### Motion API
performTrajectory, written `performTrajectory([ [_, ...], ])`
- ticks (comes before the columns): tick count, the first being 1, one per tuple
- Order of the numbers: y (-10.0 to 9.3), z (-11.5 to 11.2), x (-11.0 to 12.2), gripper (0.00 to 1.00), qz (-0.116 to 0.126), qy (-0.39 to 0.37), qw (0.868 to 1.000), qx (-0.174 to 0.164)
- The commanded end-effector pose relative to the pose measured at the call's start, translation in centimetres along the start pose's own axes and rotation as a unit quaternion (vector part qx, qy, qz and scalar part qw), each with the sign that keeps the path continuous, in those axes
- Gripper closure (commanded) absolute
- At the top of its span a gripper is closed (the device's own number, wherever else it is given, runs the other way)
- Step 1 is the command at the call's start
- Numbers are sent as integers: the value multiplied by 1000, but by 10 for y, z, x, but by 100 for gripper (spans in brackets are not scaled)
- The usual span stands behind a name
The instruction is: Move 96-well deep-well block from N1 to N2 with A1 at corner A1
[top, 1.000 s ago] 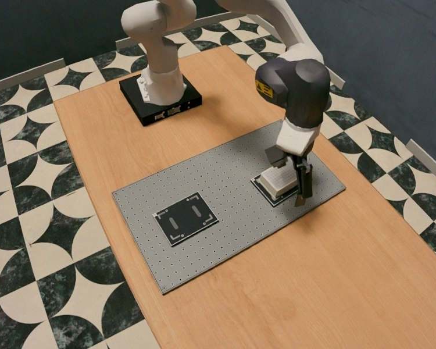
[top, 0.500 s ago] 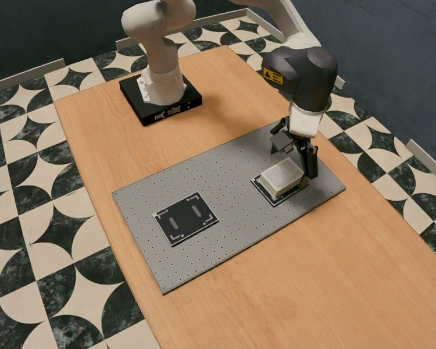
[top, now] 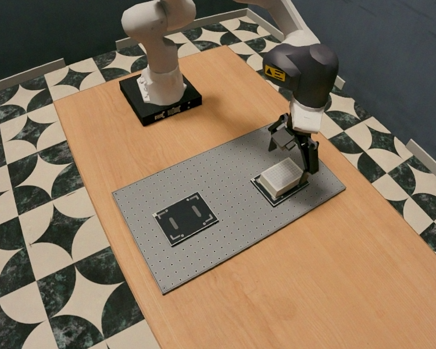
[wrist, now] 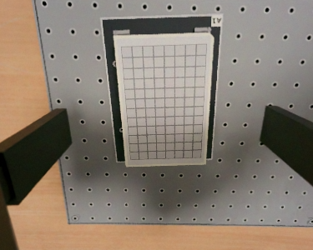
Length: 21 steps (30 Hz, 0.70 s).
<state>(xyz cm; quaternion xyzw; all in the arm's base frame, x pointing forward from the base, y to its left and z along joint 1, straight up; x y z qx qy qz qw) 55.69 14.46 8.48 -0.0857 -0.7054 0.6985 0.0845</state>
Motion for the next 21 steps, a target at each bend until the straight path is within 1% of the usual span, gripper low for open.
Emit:
performTrajectory([
  [1, -1, 1, 1, 0, -1, -10, 1000, 2],
  [7, -1, 1, 1, 0, -1, -10, 1000, 2],
  [21, 21, 1, 1, 0, -1, -10, 1000, 2],
])
Point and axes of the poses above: the point where the finger pads meet when closed, its own y axis out along the fingers, its own x axis across the jaws, z = x × y, the point moved 1 cm from there along -y, back along the fingers, and after that the axes turned 15 degrees about y, right-handed, at the moved point
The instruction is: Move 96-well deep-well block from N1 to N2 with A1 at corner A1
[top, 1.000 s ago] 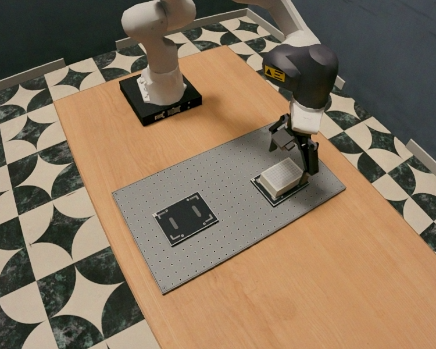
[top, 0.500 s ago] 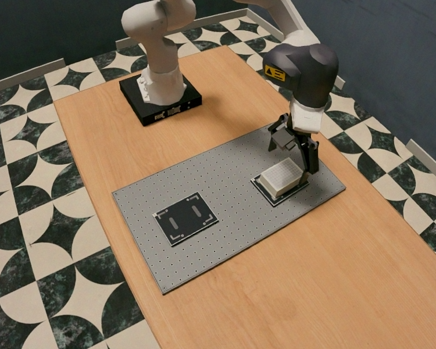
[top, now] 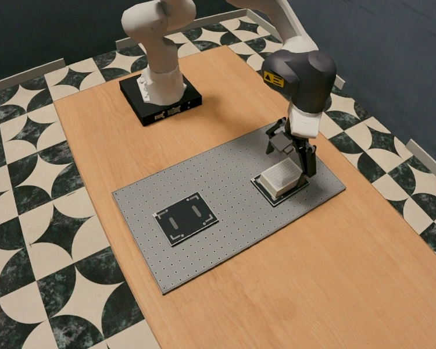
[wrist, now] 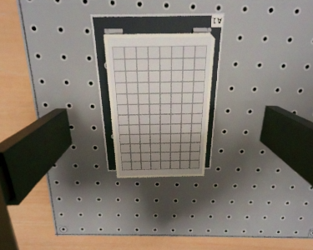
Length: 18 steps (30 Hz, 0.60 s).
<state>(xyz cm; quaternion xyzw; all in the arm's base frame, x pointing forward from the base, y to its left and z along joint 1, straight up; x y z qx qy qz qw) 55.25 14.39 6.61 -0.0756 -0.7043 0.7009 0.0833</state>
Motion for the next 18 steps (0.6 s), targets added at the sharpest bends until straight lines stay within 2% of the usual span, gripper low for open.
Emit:
performTrajectory([
  [1, 2, -1, -3, 0, 5, -2, 1000, -1],
  [18, 27, -1, -3, 0, 5, -2, 1000, -1],
])
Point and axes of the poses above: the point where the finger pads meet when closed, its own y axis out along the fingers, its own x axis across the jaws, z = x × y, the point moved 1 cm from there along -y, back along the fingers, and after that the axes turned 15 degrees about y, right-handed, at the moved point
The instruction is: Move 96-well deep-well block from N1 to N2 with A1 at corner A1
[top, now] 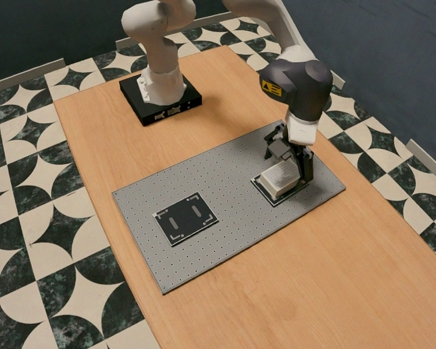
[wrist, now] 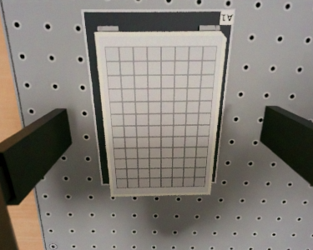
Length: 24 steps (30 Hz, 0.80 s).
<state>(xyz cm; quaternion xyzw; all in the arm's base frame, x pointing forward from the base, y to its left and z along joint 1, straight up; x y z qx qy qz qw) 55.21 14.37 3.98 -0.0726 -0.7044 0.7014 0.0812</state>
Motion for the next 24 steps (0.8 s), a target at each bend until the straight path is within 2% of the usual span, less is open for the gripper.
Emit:
performTrajectory([
  [1, 3, -1, -3, 0, 6, 2, 1000, -2],
  [14, 24, -1, -4, 0, 6, 2, 1000, -2],
  [24, 24, -1, -4, 0, 6, 2, 1000, -2],
])
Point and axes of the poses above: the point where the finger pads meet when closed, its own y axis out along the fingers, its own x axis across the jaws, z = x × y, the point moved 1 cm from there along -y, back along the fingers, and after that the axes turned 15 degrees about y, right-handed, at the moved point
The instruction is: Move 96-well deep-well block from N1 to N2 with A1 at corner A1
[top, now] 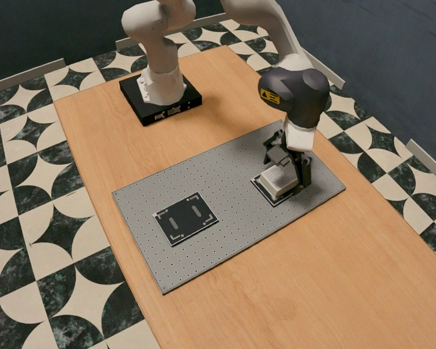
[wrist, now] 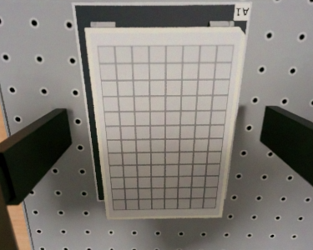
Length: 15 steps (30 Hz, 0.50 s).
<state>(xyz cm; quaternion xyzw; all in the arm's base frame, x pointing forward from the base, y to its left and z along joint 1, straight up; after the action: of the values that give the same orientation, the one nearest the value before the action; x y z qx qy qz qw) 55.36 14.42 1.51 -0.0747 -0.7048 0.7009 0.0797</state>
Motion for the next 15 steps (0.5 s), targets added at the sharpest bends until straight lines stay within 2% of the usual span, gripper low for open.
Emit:
performTrajectory([
  [1, 0, -1, -2, 0, 3, 2, 1000, -1],
  [12, 0, -1, -2, 0, 3, 2, 1000, -1],
  [13, 0, -1, -2, 37, 3, 2, 1000, -1],
  [15, 0, -1, -2, 37, 3, 2, 1000, -1],
])
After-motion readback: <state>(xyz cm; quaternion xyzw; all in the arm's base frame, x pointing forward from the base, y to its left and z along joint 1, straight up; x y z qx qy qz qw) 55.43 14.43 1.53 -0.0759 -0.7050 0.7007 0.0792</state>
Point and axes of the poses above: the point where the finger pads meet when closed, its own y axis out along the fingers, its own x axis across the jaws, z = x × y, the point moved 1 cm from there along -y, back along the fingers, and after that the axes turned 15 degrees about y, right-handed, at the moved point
